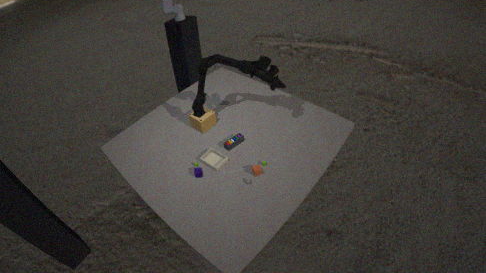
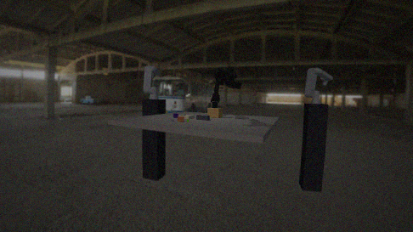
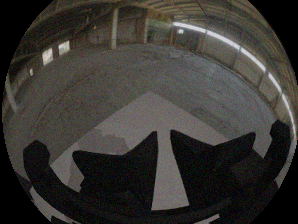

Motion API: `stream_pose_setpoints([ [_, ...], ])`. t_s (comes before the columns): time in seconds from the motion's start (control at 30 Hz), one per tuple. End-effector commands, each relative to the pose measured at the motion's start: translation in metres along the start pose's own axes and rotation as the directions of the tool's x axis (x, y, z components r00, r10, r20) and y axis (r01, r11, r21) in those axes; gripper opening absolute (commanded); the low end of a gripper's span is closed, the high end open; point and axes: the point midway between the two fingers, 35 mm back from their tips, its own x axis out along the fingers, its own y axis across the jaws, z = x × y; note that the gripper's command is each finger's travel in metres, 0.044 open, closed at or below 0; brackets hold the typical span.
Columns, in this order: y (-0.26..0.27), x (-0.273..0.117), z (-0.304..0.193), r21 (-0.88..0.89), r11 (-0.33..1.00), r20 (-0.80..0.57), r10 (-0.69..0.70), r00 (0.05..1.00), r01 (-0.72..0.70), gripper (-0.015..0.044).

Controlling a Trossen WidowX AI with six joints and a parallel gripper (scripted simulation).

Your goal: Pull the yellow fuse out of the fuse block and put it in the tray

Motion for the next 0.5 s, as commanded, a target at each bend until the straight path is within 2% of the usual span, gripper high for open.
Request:
stream_pose_setpoints([
  [0.0, -0.043, 0.001, -0.056, 0.076, 0.995, -0.160, -0.047, 0.986, 0.060, 0.0066],
  [0.23, -0.106, -0.019, -0.159, 0.212, 0.957, -0.435, -0.087, 0.896, 0.196, 0.0066],
  [0.47, -0.145, -0.067, -0.260, 0.345, 0.867, -0.672, -0.038, 0.739, 0.359, 0.0066],
])
